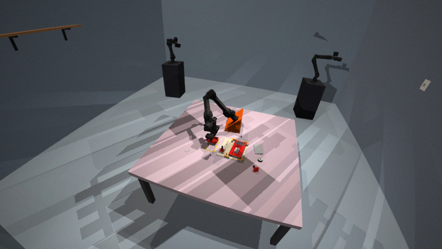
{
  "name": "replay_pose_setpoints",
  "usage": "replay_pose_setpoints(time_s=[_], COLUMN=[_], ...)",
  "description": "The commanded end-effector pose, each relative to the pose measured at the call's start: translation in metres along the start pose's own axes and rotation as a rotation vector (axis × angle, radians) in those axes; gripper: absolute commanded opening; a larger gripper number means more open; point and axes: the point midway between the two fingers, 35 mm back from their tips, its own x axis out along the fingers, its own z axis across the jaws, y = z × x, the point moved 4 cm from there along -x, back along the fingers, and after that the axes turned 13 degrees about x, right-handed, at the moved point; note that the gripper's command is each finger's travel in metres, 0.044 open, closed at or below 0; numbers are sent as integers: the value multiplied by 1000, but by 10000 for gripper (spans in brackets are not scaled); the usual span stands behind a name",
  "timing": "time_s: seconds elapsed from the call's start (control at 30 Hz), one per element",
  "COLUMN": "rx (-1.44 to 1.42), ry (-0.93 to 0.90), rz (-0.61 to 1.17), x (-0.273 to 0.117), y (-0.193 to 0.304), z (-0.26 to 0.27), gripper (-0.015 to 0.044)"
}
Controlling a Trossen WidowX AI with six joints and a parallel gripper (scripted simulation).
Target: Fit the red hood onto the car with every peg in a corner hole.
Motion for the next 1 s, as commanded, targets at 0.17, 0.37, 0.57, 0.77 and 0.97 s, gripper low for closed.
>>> replay_pose_setpoints(time_s=[0.17,0.37,0.57,0.77,0.97], rx=[298,485,673,860,1048], ry=[2,2,2,2,2], rz=[4,3,3,2,1], x=[4,6,9,11,13], y=[0,0,0,0,-1], z=[-1,-1,-1,-1,-1], gripper=[0,0,0,0,0])
